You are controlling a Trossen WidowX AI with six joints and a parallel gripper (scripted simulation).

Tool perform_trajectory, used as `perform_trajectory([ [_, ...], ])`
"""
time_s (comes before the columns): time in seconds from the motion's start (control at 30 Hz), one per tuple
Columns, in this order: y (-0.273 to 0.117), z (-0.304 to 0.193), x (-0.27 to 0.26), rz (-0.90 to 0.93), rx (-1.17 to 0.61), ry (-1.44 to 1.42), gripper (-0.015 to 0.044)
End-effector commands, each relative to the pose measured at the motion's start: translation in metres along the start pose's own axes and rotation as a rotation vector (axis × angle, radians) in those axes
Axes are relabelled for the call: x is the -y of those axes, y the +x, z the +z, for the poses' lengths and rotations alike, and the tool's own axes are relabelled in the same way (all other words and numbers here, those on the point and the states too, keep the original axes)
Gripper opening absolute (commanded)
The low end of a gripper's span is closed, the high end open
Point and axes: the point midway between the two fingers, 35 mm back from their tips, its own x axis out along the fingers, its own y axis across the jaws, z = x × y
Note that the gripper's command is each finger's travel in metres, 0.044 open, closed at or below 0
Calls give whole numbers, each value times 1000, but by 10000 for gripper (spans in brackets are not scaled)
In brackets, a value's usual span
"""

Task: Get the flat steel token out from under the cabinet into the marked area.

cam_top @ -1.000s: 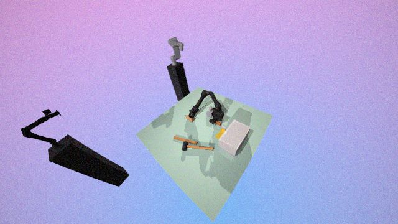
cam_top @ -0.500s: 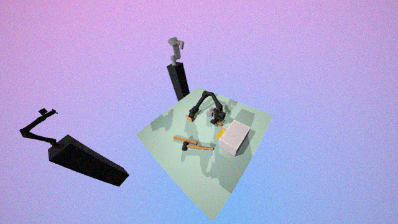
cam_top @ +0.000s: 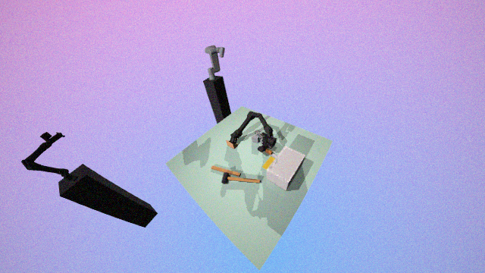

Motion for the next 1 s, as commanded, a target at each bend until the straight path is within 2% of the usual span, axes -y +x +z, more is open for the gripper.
perform_trajectory([
  [0.0,0,5,1,0,2,8,0],
  [0.97,-1,33,1,0,3,7,0],
])
